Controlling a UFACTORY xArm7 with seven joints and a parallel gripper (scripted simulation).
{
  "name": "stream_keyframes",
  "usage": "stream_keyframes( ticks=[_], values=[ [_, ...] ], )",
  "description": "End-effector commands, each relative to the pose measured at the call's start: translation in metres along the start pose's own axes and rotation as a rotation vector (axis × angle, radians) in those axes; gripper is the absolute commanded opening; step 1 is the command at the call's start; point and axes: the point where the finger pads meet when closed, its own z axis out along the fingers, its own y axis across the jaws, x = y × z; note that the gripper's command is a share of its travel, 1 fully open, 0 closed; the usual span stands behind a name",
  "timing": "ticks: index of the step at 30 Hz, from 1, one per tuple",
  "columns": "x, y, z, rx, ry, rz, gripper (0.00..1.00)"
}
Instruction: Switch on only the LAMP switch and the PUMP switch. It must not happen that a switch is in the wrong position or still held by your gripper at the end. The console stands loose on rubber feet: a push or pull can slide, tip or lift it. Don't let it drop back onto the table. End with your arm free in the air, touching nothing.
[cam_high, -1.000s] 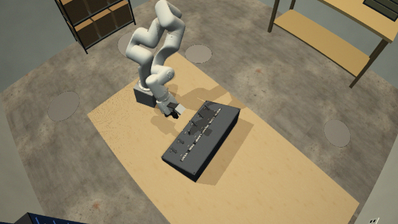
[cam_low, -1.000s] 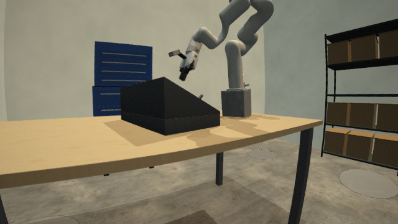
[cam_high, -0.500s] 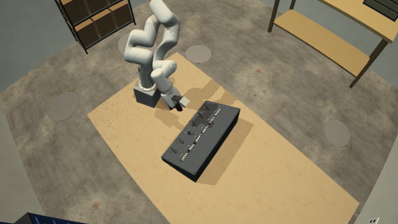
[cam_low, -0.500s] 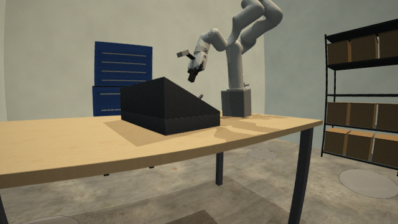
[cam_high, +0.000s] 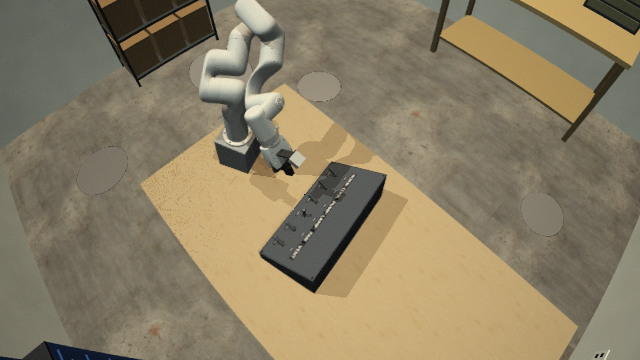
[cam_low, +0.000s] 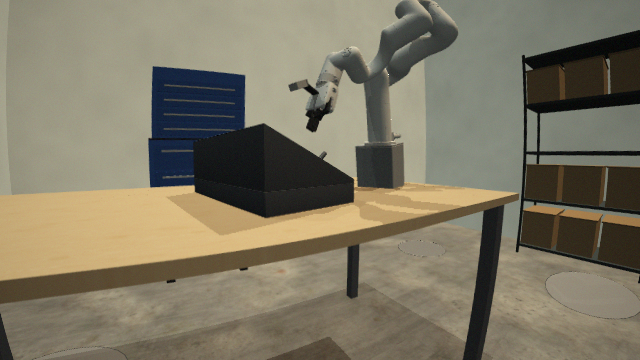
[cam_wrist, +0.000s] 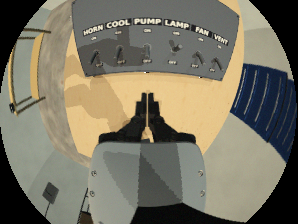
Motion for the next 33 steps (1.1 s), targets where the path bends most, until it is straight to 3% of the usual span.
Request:
stream_keyframes(
  ticks=[1, 26, 33],
  values=[
    [0.001, 0.0, 0.0, 0.0, 0.002, 0.0, 0.0],
    [0.001, 0.0, 0.001, 0.0, 0.002, 0.0, 0.0],
    [0.001, 0.0, 0.011, 0.0, 0.002, 0.0, 0.0]
  ],
)
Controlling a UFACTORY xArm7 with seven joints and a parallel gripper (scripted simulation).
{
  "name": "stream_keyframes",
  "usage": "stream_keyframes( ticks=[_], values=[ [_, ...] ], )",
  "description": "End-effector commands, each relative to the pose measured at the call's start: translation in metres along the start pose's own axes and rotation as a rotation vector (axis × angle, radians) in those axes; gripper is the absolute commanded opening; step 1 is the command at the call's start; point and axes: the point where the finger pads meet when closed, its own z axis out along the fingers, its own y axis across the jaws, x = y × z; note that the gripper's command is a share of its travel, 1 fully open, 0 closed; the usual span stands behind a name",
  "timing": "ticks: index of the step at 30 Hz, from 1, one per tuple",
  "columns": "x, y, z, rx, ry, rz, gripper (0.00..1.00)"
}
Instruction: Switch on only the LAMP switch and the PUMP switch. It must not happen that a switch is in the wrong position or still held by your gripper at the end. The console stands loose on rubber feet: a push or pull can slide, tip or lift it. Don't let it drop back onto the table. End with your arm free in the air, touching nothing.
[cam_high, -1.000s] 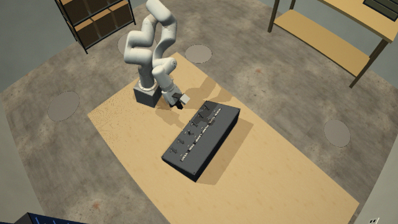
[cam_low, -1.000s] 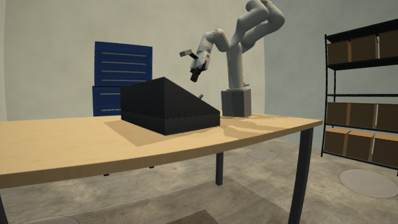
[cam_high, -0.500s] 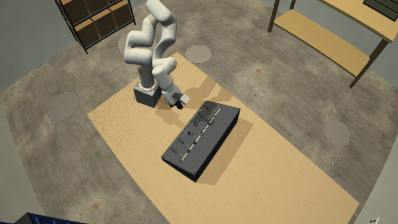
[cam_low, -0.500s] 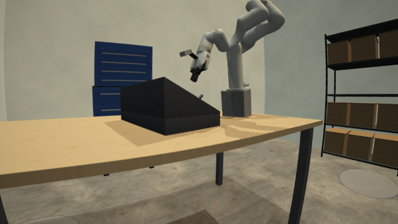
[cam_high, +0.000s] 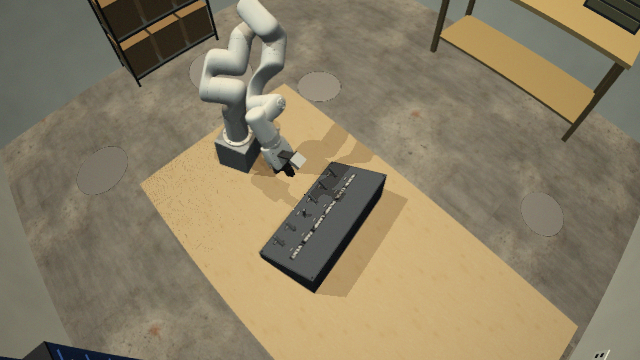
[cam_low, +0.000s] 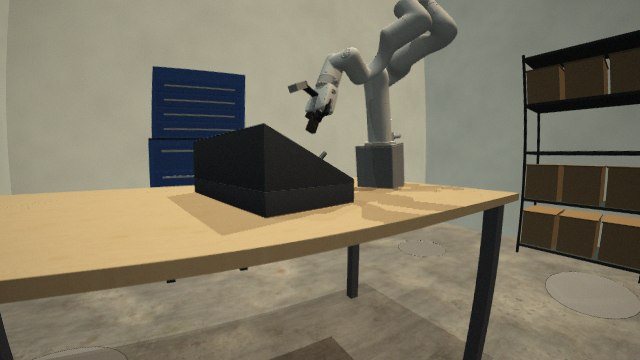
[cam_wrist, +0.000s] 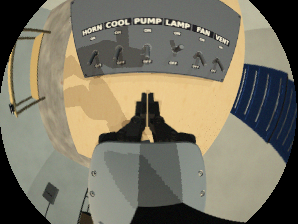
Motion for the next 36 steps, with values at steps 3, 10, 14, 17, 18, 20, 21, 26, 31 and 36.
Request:
stream_keyframes(
  ticks=[3, 10, 14, 17, 18, 20, 21, 26, 31, 36],
  values=[
    [0.001, 0.0, 0.012, 0.0, 0.002, 0.0, 0.0],
    [0.001, 0.0, 0.025, 0.0, 0.002, 0.0, 0.0],
    [0.001, 0.0, 0.036, 0.0, 0.002, 0.0, 0.0],
    [0.001, 0.0, 0.044, 0.0, 0.002, 0.0, 0.0],
    [0.001, 0.0, 0.047, 0.0, 0.002, 0.0, 0.0],
    [0.001, -0.001, 0.051, 0.0, 0.002, 0.0, 0.0],
    [0.001, 0.0, 0.053, 0.0, 0.002, 0.0, 0.0],
    [0.001, -0.001, 0.06, 0.0, 0.002, 0.0, 0.0],
    [0.001, -0.001, 0.068, -0.001, 0.003, 0.0, 0.0],
    [0.001, -0.001, 0.082, 0.0, 0.002, 0.0, 0.0]
  ],
)
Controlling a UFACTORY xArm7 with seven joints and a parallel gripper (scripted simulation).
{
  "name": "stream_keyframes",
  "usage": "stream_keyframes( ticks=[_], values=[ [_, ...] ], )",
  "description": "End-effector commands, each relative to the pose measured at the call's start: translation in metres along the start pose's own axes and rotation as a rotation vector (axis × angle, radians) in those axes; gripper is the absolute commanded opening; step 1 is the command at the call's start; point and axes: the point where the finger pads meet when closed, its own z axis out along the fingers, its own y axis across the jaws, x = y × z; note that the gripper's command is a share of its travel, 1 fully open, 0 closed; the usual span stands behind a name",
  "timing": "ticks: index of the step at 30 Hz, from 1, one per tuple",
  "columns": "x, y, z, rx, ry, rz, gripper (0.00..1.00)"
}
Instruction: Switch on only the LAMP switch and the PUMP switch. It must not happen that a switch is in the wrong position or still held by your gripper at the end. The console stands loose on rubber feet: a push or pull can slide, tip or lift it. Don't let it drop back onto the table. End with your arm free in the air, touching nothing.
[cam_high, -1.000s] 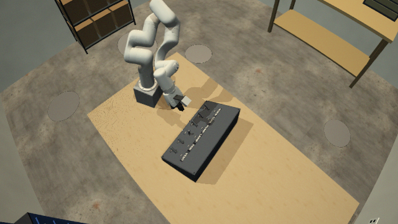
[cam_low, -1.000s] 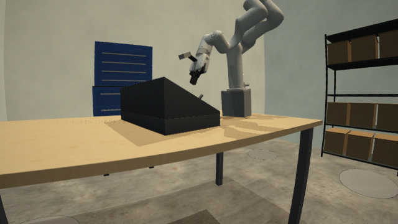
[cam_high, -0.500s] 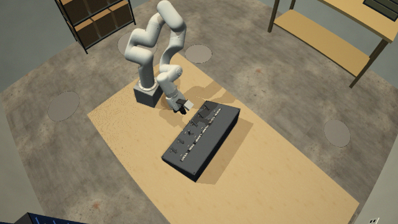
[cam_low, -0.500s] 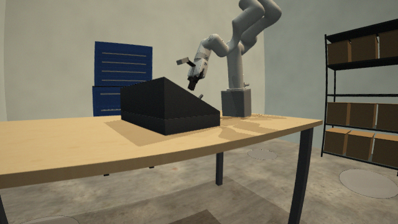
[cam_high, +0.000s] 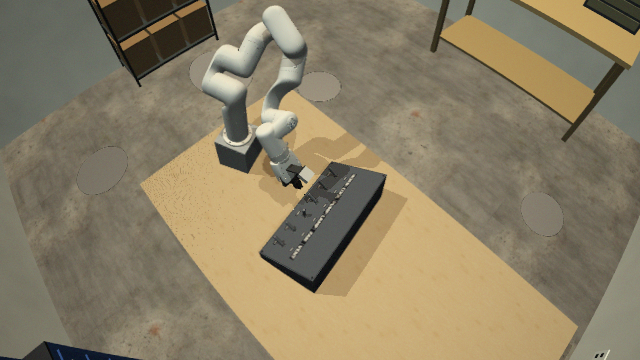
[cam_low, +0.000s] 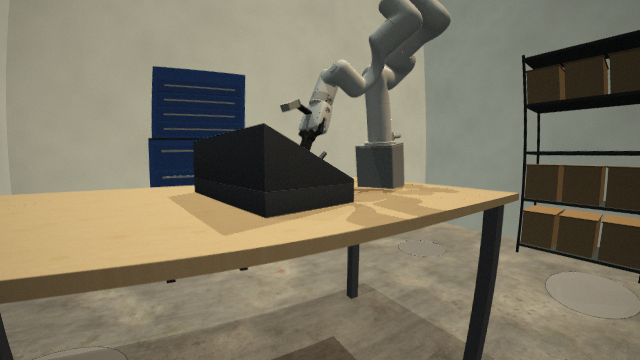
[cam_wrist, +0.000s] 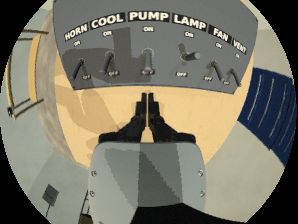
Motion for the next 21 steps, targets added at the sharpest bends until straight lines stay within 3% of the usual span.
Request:
stream_keyframes(
  ticks=[1, 6, 21],
  values=[
    [0.001, 0.001, 0.014, 0.0, 0.002, 0.0, 0.0],
    [0.001, 0.0, 0.028, 0.0, 0.002, 0.0, 0.0],
    [0.001, 0.0, 0.038, 0.0, 0.002, 0.0, 0.0]
  ],
)
